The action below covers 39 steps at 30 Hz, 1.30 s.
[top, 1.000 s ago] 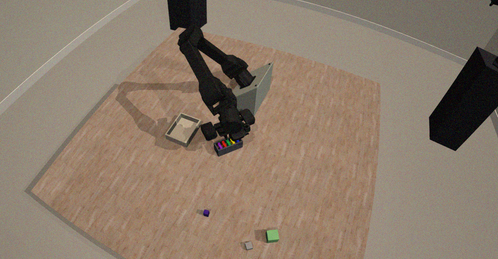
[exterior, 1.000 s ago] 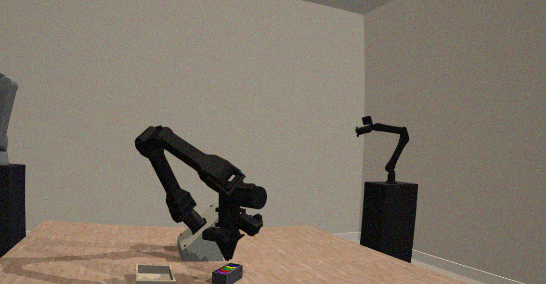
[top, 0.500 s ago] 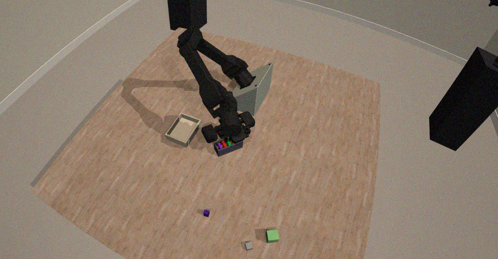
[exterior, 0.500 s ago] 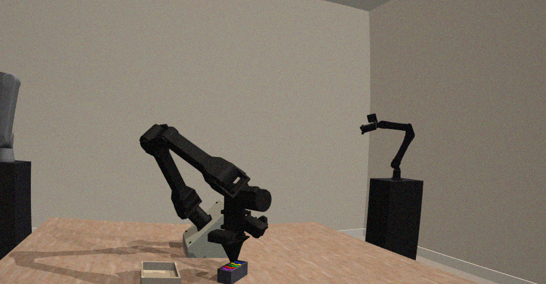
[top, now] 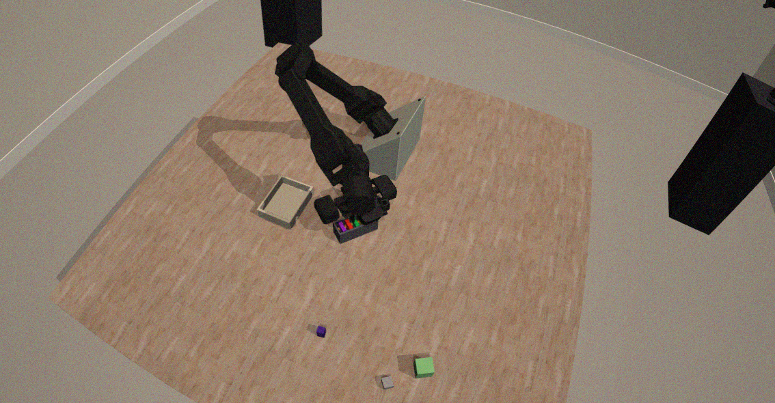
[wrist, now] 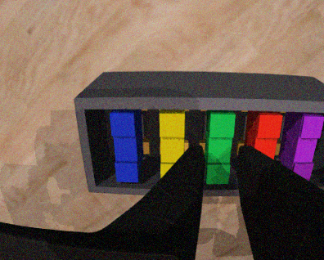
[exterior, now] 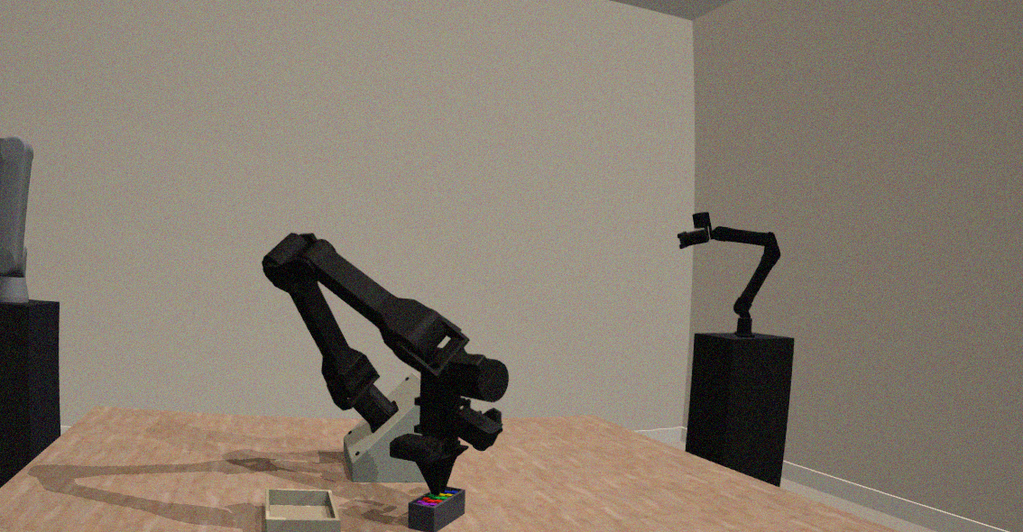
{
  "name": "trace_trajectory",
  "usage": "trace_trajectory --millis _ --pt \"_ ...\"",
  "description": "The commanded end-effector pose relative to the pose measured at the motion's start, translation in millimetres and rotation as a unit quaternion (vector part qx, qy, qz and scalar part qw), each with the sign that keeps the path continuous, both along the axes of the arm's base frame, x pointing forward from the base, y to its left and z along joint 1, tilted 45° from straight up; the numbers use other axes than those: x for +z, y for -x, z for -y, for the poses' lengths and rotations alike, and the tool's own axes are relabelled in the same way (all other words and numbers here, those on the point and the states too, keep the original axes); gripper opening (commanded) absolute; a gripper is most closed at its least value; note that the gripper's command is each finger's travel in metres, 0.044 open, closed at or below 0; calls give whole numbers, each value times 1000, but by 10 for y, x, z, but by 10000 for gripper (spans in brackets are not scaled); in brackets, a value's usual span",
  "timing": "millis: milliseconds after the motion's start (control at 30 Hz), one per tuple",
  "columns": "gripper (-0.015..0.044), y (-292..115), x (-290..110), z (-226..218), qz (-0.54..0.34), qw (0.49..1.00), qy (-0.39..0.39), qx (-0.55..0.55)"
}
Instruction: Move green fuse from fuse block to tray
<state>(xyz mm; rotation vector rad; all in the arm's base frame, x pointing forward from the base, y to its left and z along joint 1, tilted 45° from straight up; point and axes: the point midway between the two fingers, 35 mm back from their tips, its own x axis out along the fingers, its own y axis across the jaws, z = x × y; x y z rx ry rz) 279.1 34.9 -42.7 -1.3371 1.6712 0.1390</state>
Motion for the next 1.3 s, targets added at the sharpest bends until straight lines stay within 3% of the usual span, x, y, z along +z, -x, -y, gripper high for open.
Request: trace_trajectory --millis 0,600,933,1267 --pt "63 -4 1 8 0 1000 3 2" --pt "63 -10 -70 79 0 1000 3 2" --pt "0 -7 -68 66 0 1000 0 0" --pt "0 -7 -49 47 0 1000 0 0"
